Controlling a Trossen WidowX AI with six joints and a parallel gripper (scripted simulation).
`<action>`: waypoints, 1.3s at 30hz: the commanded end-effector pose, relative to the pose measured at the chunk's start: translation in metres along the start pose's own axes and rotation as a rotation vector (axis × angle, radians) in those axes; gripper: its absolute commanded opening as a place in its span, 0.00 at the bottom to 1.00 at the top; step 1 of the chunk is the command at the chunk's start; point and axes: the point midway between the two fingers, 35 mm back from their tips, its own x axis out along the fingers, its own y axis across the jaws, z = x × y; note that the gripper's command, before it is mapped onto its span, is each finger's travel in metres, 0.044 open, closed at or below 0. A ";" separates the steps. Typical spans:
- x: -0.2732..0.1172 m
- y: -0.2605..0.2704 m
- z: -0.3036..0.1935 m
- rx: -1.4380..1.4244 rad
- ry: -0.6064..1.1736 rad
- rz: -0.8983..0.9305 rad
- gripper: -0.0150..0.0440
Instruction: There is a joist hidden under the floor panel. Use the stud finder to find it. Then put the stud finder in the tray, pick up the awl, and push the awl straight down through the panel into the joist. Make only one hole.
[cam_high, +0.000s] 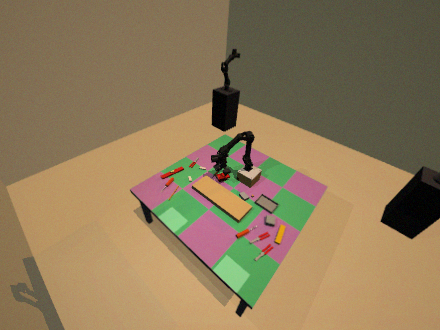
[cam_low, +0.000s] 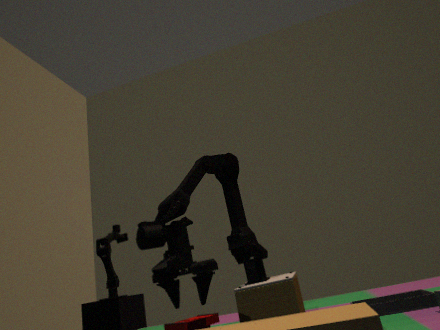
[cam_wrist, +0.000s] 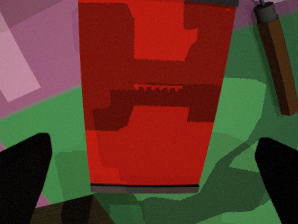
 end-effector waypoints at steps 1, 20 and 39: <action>0.007 0.001 0.001 0.005 0.003 0.006 1.00; 0.037 0.001 0.003 0.005 0.004 0.006 1.00; 0.047 0.002 0.002 0.005 0.004 0.006 0.78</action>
